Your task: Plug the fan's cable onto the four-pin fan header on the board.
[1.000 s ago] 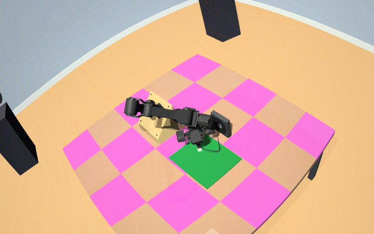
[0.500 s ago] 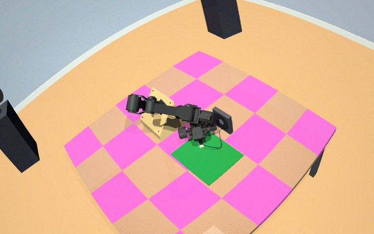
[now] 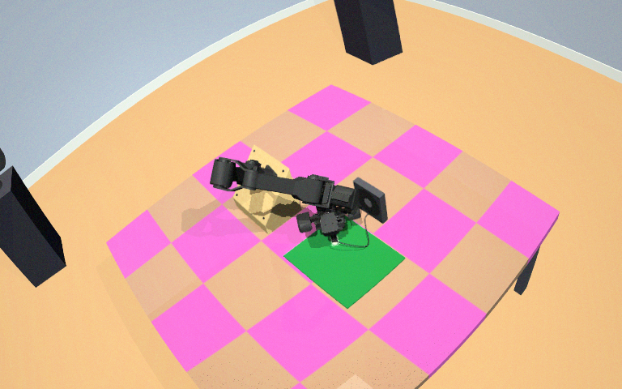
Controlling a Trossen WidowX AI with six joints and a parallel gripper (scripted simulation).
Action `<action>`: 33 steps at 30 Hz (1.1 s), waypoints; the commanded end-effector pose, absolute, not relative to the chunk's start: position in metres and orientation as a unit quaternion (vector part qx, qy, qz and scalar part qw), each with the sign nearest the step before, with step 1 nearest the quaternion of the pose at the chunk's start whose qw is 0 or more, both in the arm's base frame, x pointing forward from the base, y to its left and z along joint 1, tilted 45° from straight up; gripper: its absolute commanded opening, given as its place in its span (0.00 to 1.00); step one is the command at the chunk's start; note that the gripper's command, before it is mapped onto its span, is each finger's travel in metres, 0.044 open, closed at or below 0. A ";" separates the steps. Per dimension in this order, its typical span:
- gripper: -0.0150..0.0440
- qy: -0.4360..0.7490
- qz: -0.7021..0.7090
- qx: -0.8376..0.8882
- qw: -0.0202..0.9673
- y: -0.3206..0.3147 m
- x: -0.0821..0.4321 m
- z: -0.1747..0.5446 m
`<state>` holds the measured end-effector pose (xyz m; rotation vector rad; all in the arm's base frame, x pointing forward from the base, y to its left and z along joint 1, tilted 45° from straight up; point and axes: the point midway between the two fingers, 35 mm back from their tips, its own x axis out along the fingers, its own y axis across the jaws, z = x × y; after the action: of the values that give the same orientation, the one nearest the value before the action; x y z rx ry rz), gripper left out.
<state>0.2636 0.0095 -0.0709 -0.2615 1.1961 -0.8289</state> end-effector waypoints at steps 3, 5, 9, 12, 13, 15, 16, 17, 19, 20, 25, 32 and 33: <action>0.25 0.544 -0.378 -0.123 0.739 0.006 0.264 -0.074; 0.25 0.544 -0.378 -0.123 0.739 0.005 0.264 -0.075; 0.25 0.544 -0.378 -0.123 0.739 0.003 0.265 -0.076; 0.25 0.544 -0.378 -0.123 0.739 0.002 0.265 -0.078; 0.25 0.544 -0.378 -0.123 0.739 0.001 0.265 -0.078; 0.30 0.544 -0.377 -0.121 0.740 0.004 0.265 -0.077; 0.34 0.544 -0.377 -0.121 0.740 0.004 0.265 -0.077; 0.39 0.544 -0.377 -0.121 0.740 0.004 0.265 -0.077; 0.48 0.544 -0.377 -0.121 0.740 0.004 0.265 -0.077; 0.52 0.544 -0.377 -0.121 0.740 0.004 0.265 -0.077; 0.69 0.544 -0.377 -0.121 0.740 0.004 0.265 -0.077; 0.69 0.545 -0.377 -0.122 0.739 0.041 0.258 -0.040; 0.69 0.544 -0.377 -0.122 0.739 0.043 0.258 -0.038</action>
<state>0.2588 0.0261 -0.0551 -0.2806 1.2026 -0.8317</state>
